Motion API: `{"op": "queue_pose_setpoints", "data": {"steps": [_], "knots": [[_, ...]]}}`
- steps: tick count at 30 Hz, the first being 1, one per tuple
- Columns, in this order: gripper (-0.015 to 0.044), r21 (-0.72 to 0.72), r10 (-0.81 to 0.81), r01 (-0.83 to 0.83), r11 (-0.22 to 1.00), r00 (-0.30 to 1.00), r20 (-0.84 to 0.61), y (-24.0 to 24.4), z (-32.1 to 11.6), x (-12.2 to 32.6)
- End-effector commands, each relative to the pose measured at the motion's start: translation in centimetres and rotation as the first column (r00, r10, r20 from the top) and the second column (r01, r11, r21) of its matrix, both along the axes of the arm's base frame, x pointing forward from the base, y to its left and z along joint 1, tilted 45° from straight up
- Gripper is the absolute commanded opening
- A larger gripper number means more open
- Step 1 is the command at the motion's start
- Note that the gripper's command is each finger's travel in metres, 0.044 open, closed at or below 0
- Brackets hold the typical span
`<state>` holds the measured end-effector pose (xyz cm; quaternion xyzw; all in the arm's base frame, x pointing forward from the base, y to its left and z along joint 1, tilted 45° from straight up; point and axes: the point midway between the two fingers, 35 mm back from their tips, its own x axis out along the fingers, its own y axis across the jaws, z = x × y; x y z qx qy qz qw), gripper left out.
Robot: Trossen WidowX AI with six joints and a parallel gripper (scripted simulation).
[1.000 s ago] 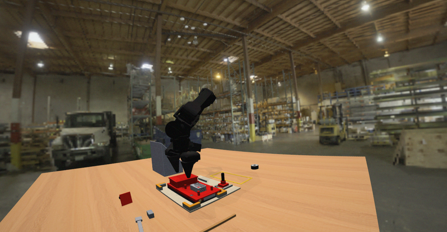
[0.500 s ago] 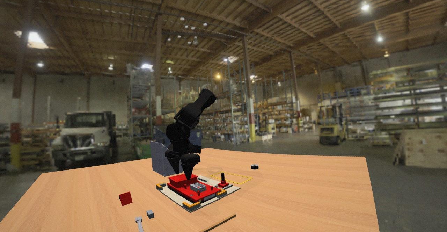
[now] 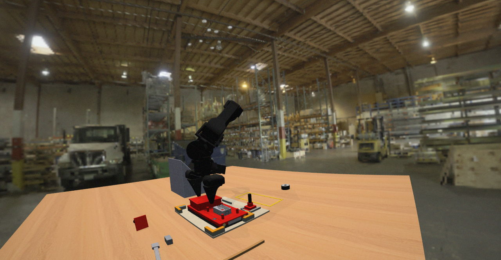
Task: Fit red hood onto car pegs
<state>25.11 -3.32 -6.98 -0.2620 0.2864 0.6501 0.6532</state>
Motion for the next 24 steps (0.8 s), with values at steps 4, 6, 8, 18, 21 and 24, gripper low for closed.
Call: {"op": "queue_pose_setpoints", "data": {"steps": [4, 6, 8, 18, 21, 24], "knots": [[0.0440, 0.006, -0.005, 0.005, 1.000, 1.000, -0.001, 0.33, -0.21, -0.02], [0.0440, 0.006, -0.005, 0.005, 1.000, 1.000, -0.001, 0.40, -0.27, -0.03], [0.0440, 0.006, -0.005, 0.005, 1.000, 1.000, -0.001, 0.47, -0.34, -0.03], [0.0387, 0.000, 0.000, 0.000, 1.000, 1.000, 0.000, 0.56, -0.55, -0.02], [0.0328, 0.000, 0.000, 0.000, 1.000, 1.000, 0.000, 0.56, -0.55, -0.02], [0.0308, 0.000, 0.000, 0.000, 1.000, 1.000, 0.000, 0.56, -0.55, -0.02]]}}
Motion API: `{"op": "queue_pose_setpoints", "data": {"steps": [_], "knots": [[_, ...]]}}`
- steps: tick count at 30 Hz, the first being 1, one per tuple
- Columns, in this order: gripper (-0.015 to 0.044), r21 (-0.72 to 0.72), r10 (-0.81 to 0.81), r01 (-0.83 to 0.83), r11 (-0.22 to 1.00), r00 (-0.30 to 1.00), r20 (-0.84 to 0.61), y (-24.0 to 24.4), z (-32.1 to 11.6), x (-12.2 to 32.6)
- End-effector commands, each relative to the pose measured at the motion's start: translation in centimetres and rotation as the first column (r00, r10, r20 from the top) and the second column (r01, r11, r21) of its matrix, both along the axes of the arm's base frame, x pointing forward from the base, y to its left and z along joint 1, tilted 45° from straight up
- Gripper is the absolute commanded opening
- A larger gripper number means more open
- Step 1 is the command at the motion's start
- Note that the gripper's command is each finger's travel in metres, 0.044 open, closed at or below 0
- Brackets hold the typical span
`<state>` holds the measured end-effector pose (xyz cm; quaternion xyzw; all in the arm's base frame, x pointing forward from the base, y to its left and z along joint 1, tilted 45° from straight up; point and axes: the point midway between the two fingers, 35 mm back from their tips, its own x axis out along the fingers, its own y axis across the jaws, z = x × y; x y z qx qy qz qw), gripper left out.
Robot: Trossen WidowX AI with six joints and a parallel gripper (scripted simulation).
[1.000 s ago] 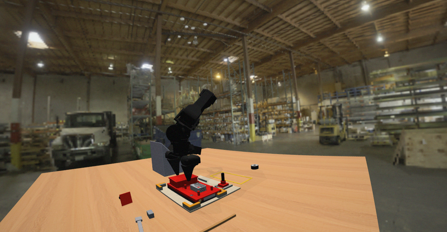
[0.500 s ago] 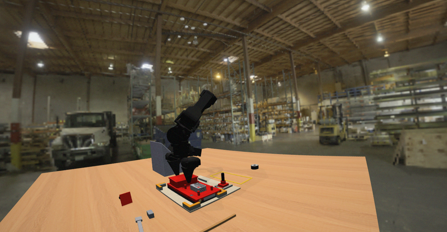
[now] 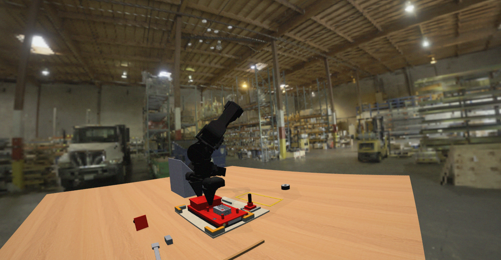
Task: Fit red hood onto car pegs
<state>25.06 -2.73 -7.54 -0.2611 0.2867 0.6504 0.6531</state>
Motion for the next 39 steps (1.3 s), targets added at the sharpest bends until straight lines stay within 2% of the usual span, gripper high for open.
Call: {"op": "queue_pose_setpoints", "data": {"steps": [1, 5, 15, 16, 39], "knots": [[0.0302, 0.000, 0.000, 0.000, 1.000, 1.000, 0.002, 0.0, 0.0, 0.0], [0.0275, 0.000, 0.000, 0.000, 1.000, 1.000, 0.002, 0.0, 0.0, 0.0], [0.0012, -0.001, 0.000, 0.000, 1.000, 1.000, 0.000, -0.8, 0.8, 0.0], [0.0000, -0.001, 0.000, 0.000, 1.000, 1.000, 0.000, -0.9, 0.9, 0.0], [0.0000, -0.003, 0.000, 0.000, 1.000, 1.000, 0.000, -4.9, 4.8, 0.1]]}}
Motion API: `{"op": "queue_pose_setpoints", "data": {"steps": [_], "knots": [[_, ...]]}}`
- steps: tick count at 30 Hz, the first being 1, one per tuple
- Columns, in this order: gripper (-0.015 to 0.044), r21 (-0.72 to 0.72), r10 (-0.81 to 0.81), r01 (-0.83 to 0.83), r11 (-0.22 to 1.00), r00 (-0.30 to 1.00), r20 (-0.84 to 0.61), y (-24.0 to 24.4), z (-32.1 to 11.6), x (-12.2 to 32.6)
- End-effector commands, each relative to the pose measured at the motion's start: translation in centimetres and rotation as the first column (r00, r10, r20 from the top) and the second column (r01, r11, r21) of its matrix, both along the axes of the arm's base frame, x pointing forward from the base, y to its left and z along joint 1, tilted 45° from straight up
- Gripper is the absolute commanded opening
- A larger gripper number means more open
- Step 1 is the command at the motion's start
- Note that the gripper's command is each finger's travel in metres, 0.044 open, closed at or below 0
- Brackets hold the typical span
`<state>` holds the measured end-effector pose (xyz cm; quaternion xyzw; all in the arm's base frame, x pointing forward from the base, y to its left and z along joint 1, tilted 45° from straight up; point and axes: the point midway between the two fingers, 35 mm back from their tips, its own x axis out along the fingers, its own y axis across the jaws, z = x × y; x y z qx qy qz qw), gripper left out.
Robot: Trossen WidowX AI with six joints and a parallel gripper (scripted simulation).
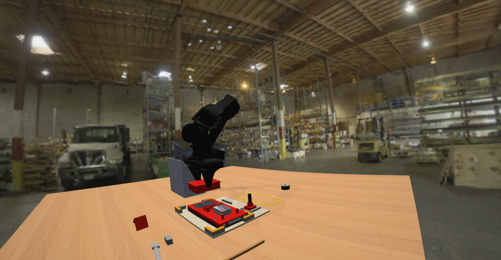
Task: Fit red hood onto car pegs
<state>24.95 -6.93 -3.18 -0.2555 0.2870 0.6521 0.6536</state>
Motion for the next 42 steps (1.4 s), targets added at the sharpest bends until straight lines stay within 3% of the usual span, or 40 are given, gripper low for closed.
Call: {"op": "queue_pose_setpoints", "data": {"steps": [1, 7, 21, 42], "knots": [[0.0000, -0.011, 0.002, -0.002, 1.000, 1.000, 0.008, -0.8, 0.6, 0.2], [0.0000, -0.002, -0.012, 0.012, 1.000, 1.000, -0.010, -0.6, 0.6, 0.1], [0.0000, -0.040, -0.252, 0.251, 0.967, 0.936, -0.244, -0.9, 0.7, 2.4], [0.0000, -0.194, -0.554, 0.546, 0.815, 0.637, -0.535, -1.0, 0.9, 5.8]]}}
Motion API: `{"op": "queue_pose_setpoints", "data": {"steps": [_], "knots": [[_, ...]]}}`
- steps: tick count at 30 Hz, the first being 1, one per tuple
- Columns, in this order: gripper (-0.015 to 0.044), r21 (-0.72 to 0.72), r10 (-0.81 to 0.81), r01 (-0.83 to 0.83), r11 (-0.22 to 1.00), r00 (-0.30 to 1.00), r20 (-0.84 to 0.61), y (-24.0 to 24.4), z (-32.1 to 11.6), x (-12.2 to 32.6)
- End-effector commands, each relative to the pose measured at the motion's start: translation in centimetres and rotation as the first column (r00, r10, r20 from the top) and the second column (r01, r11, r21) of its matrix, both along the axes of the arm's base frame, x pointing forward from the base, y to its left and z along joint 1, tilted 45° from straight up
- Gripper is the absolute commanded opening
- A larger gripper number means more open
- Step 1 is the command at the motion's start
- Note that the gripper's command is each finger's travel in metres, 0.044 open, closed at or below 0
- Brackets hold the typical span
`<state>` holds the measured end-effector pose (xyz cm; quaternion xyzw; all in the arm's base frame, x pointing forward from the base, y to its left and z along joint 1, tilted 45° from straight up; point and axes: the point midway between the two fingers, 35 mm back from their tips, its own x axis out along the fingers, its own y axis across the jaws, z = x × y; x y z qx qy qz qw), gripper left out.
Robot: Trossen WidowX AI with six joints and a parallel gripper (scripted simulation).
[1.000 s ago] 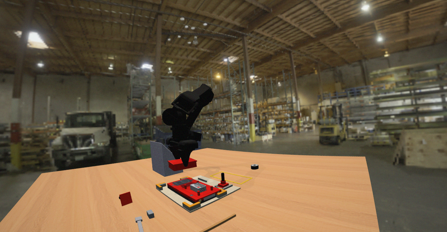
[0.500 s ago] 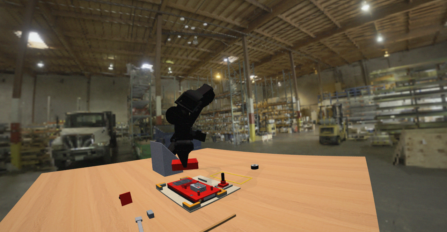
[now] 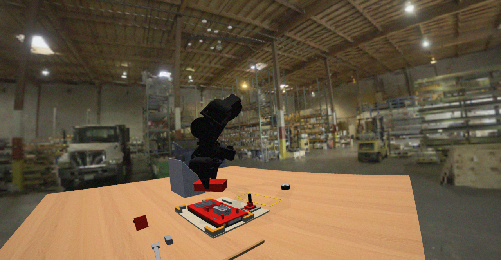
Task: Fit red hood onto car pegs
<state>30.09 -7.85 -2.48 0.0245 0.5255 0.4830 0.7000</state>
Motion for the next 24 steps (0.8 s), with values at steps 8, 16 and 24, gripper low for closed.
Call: {"op": "queue_pose_setpoints", "data": {"steps": [8, 16, 24], "knots": [[0.0000, -0.018, -0.188, 0.188, 0.982, 0.967, -0.171, 0.0, 0.3, 2.0], [0.0000, -0.053, -0.317, 0.316, 0.947, 0.900, -0.297, 0.1, 0.4, 3.2], [0.0000, -0.102, -0.430, 0.428, 0.898, 0.805, -0.409, 0.2, 0.4, 4.5]]}}
